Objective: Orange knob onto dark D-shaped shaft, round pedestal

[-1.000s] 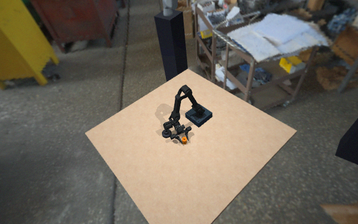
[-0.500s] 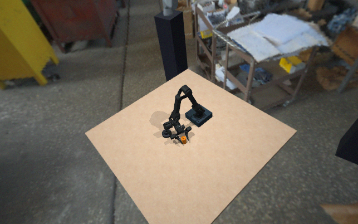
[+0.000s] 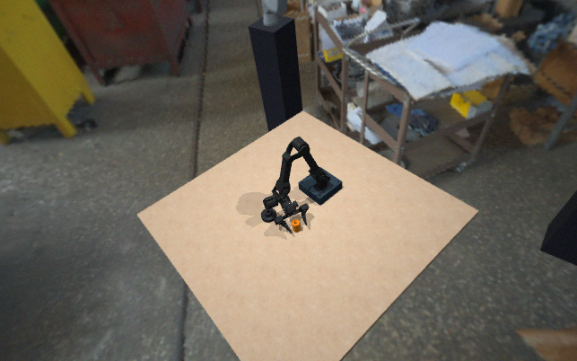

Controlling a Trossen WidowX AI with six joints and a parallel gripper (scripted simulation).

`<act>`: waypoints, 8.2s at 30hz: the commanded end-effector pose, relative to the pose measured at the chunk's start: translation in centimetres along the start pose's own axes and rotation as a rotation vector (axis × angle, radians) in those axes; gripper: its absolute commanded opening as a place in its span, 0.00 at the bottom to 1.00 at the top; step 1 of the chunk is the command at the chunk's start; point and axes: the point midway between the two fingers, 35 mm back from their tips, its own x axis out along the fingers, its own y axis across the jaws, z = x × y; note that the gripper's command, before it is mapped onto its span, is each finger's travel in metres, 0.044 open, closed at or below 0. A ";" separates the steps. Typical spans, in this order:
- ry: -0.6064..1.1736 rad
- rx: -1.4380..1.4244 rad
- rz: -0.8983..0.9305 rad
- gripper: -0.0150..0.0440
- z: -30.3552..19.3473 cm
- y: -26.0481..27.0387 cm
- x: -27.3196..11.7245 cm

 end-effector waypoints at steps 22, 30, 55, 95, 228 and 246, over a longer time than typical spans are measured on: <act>0.420 0.070 0.073 1.00 6.6 -0.1 -2.0; 1.104 0.000 -0.002 1.00 9.0 0.0 -4.5; 0.953 1.124 -0.710 1.00 9.0 0.0 -4.6; 0.936 1.178 -0.743 1.00 2.5 -0.2 -1.3; 0.941 1.170 -0.759 0.25 0.6 -8.9 -16.4; 0.943 1.170 -0.758 0.25 -2.5 -9.1 -16.2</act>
